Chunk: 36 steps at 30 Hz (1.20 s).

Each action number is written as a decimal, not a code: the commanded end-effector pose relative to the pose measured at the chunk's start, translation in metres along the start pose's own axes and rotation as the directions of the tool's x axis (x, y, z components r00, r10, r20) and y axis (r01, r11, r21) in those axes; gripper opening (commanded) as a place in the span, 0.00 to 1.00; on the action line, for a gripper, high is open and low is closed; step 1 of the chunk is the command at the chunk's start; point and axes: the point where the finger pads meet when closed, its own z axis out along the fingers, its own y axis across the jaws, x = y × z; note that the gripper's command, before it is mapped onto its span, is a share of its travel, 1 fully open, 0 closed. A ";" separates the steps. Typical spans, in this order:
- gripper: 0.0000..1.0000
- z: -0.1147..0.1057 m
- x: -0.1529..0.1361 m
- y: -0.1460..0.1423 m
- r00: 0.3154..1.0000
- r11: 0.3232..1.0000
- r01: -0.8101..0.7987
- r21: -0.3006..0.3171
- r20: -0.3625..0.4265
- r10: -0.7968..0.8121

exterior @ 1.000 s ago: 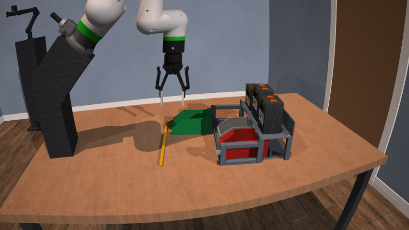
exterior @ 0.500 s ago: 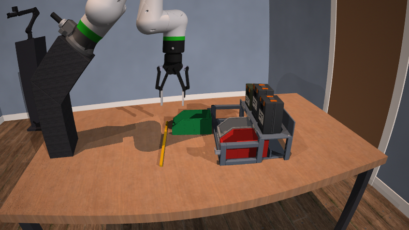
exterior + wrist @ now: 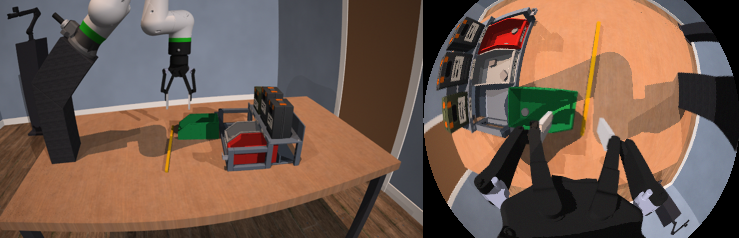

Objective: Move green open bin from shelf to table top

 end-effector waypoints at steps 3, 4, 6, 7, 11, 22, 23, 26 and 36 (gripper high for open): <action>0.57 0.001 0.000 0.000 0.999 0.999 -0.001 0.037 0.039 -0.001; 0.57 0.001 0.000 0.000 0.999 0.999 -0.001 0.046 0.048 -0.001; 0.57 0.001 0.000 0.000 0.999 0.999 -0.001 0.046 0.048 -0.001; 0.57 0.001 0.000 0.000 0.999 0.999 -0.001 0.046 0.048 -0.001; 0.57 0.001 0.000 0.000 0.999 0.999 -0.001 0.046 0.048 -0.001; 0.57 0.001 0.000 0.000 0.999 0.999 -0.001 0.046 0.048 -0.001; 0.57 0.001 0.000 0.000 0.999 0.999 -0.001 0.046 0.048 -0.001; 0.57 0.001 0.000 0.000 0.999 0.999 -0.001 0.046 0.048 -0.001; 0.57 0.000 0.000 0.000 1.000 1.000 0.000 0.028 0.029 0.000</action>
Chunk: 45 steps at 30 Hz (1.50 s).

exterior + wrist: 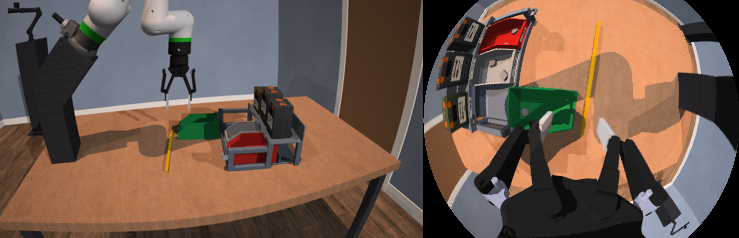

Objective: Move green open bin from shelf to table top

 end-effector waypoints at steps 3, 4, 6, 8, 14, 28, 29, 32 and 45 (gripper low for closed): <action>0.57 0.001 0.000 0.000 0.999 0.999 -0.001 0.046 0.048 -0.001; 0.57 0.001 0.000 0.000 0.999 0.999 -0.001 0.046 0.048 -0.001; 0.57 0.001 0.000 0.000 0.999 0.999 -0.001 0.046 0.048 -0.001; 0.57 0.001 0.000 0.000 0.999 0.999 -0.001 0.046 0.048 -0.001; 0.57 0.001 0.000 0.000 0.999 0.999 -0.001 0.046 0.048 -0.001; 0.57 0.001 0.000 0.000 0.999 0.999 -0.001 0.046 0.048 -0.001; 0.57 0.001 0.000 0.000 0.999 0.999 -0.001 0.046 0.048 -0.001; 0.57 0.000 0.000 0.000 1.000 1.000 0.000 0.009 0.009 0.000; 0.57 0.001 0.000 0.000 0.999 0.999 -0.001 0.046 0.048 -0.001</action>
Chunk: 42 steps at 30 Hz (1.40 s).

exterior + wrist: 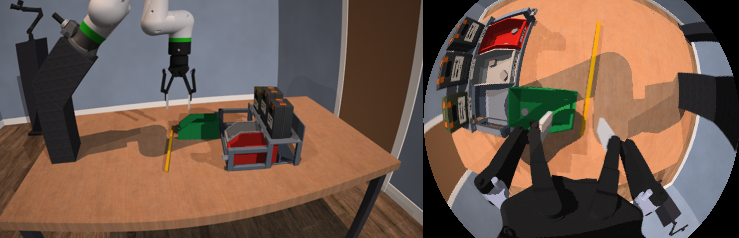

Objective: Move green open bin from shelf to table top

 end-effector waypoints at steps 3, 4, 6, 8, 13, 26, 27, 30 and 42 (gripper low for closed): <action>0.57 0.001 0.000 0.000 0.999 0.999 -0.001 0.046 0.048 -0.001; 0.57 0.000 0.000 0.000 1.000 1.000 0.000 0.009 0.010 0.000; 0.57 0.000 0.000 0.000 1.000 1.000 0.000 0.028 0.029 0.000; 0.57 0.001 0.000 0.000 0.999 0.999 -0.001 0.046 0.048 -0.001; 0.57 0.001 0.000 0.000 0.999 0.999 -0.001 0.046 0.048 -0.001; 0.57 0.001 0.000 0.000 0.999 0.999 -0.001 0.046 0.048 -0.001; 0.57 0.001 0.000 0.000 0.999 0.999 -0.001 0.046 0.048 -0.001; 0.57 0.001 0.000 0.000 0.999 0.999 -0.001 0.046 0.048 -0.001; 0.57 0.001 0.000 0.000 0.999 0.999 -0.001 0.046 0.048 -0.001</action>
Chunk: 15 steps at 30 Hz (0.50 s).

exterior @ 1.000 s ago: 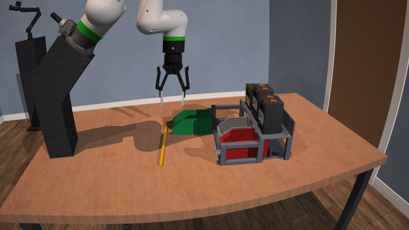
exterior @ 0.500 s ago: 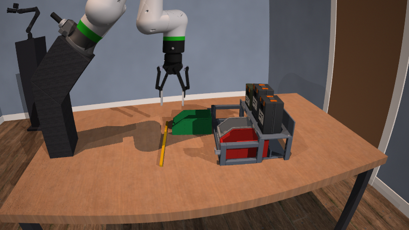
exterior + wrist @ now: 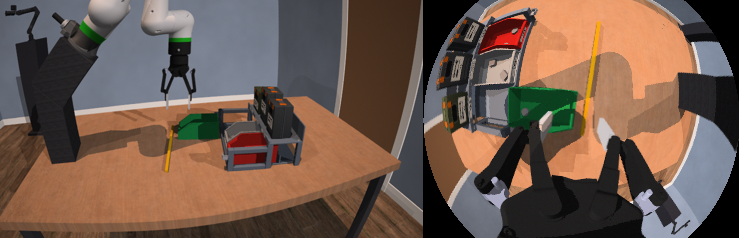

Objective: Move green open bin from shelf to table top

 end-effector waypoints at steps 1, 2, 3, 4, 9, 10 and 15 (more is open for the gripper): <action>0.57 0.001 0.000 0.000 0.999 0.999 -0.001 0.046 0.048 -0.001; 0.57 0.001 0.000 0.000 0.999 0.999 -0.001 0.046 0.048 -0.001; 0.57 0.001 0.000 0.000 0.999 0.999 -0.001 0.046 0.048 -0.001; 0.57 0.001 0.000 0.000 0.999 0.999 -0.001 0.046 0.048 -0.001; 0.57 0.001 0.000 0.000 0.999 0.999 -0.001 0.046 0.048 -0.001; 0.57 0.001 0.000 0.000 0.999 0.999 -0.001 0.046 0.048 -0.001; 0.57 0.001 0.000 0.000 1.000 1.000 0.000 0.027 0.029 0.000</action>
